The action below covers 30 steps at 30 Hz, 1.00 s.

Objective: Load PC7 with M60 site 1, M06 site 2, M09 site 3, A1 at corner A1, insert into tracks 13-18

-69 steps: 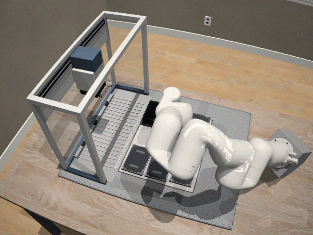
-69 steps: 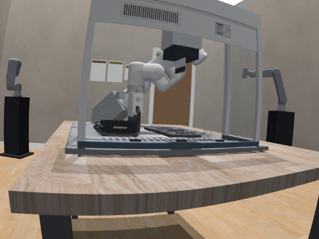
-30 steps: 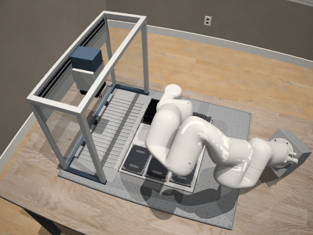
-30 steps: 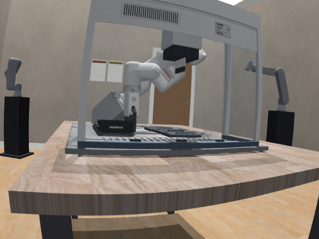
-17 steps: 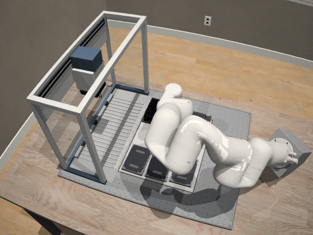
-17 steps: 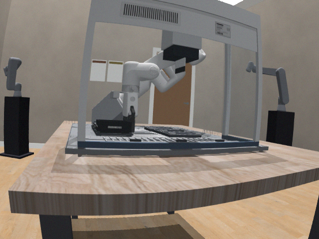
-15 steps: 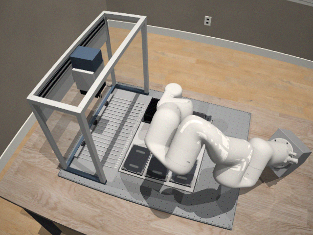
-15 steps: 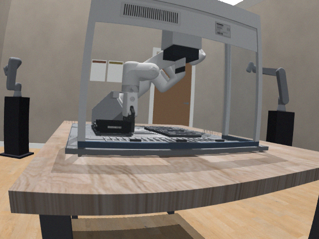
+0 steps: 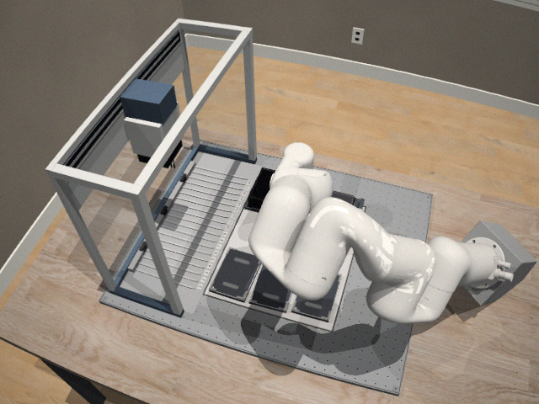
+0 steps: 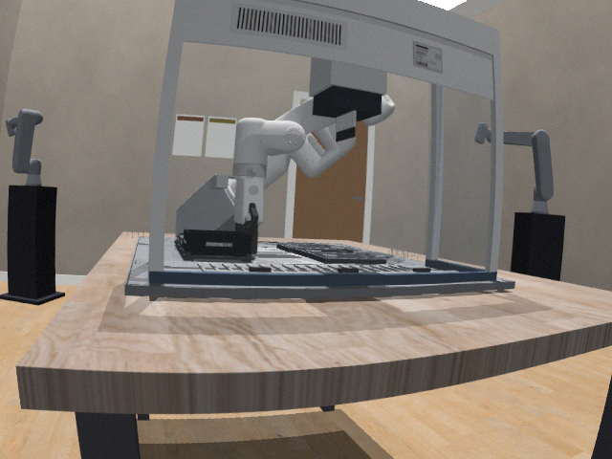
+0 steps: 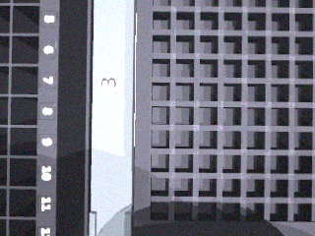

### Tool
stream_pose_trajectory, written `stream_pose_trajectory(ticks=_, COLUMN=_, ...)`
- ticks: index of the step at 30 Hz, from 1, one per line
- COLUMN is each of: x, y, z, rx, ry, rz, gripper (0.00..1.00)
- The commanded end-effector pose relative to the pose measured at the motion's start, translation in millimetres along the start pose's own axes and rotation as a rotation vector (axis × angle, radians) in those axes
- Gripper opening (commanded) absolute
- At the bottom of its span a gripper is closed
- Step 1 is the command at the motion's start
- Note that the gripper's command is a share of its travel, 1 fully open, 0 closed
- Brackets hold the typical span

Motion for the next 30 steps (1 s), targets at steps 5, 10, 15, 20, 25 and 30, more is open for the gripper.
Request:
stream_pose_trajectory(ticks=5, x=-0.8, y=-1.0, z=0.6, rx=0.003, ry=-0.001, rz=0.002, gripper=1.00)
stream_pose_trajectory(ticks=10, x=-1.5, y=-1.0, z=-1.9, rx=0.003, ry=-0.001, rz=0.002, gripper=1.00)
stream_pose_trajectory(ticks=15, x=-2.4, y=-1.0, z=-5.1, rx=0.003, ry=-0.001, rz=0.002, gripper=1.00)
stream_pose_trajectory(ticks=20, x=-3.2, y=-1.0, z=-8.3, rx=0.003, ry=-0.001, rz=0.002, gripper=1.00)
stream_pose_trajectory(ticks=25, x=-3.4, y=-1.0, z=-8.9, rx=0.002, ry=-0.001, rz=0.002, gripper=1.00)
stream_pose_trajectory(ticks=30, x=-3.4, y=-1.0, z=-9.0, rx=0.003, ry=-0.001, rz=0.002, gripper=1.00)
Point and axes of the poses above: the point where the finger pads meet when closed, its own y axis out along the fingers, its own x axis across the jaws, z = x × y, the point moved 5 cm from there along -y, back along the fingers, and after that the axes turned 15 degrees about -y, right-handed, at the moved point
